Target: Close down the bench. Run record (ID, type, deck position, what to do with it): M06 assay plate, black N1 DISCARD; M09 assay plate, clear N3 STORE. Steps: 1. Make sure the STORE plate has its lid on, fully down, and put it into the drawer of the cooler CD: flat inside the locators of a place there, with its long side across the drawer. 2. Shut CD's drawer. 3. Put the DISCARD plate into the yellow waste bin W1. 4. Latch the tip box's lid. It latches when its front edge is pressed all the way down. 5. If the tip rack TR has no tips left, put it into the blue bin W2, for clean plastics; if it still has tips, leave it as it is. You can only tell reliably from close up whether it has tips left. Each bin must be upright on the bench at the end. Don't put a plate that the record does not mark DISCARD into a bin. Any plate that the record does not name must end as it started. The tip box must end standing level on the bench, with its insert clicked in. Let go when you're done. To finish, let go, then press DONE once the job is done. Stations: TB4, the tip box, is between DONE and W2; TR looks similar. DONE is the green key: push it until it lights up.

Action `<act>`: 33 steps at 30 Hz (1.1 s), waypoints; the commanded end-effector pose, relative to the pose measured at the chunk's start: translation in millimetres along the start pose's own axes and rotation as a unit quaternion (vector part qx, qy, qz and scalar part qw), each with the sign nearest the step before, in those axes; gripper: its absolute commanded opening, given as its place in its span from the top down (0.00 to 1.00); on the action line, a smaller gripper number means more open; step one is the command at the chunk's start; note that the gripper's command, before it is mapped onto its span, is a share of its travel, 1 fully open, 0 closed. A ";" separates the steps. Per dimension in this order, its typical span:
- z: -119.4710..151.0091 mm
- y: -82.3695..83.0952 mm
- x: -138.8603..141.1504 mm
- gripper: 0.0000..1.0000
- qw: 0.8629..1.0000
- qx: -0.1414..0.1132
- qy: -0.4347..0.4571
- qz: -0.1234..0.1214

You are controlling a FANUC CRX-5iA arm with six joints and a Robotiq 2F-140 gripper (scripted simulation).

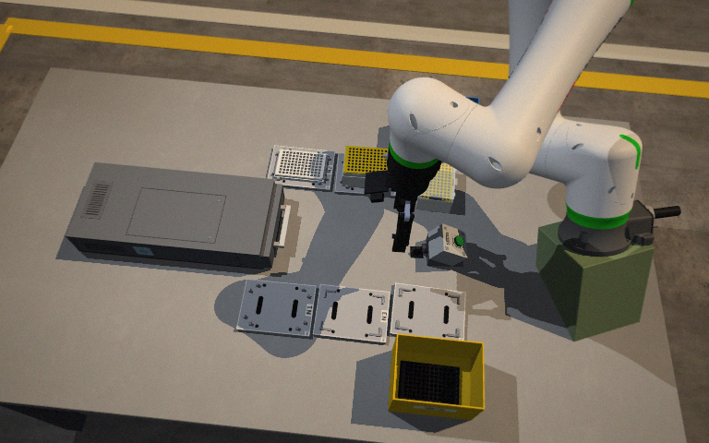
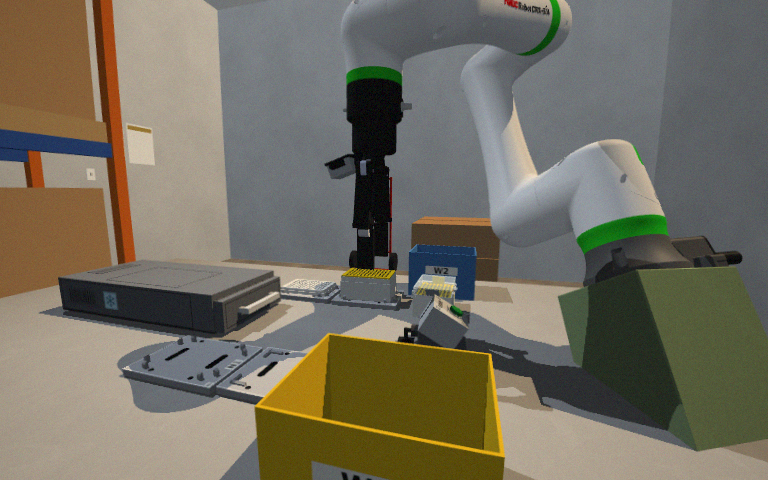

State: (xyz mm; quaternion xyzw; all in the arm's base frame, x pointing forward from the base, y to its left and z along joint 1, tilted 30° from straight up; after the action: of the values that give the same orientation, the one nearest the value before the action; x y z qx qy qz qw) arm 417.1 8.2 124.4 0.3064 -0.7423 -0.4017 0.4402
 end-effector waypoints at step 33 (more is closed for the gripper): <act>-67.1 5.6 104.5 0.30 1.000 0.001 0.000 -0.001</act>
State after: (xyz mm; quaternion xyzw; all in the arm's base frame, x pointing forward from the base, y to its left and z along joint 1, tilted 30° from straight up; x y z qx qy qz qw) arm 430.9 -88.6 186.2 0.3065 -0.7422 -0.4018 0.4402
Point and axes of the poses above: the point where the finger pads meet when closed, its own y axis back along the fingers, its own x axis across the jaws, z = x × y, the point moved 3 cm from there along y, back along the fingers, and after that the axes turned 15 degrees about -y, right-handed, at the moved point
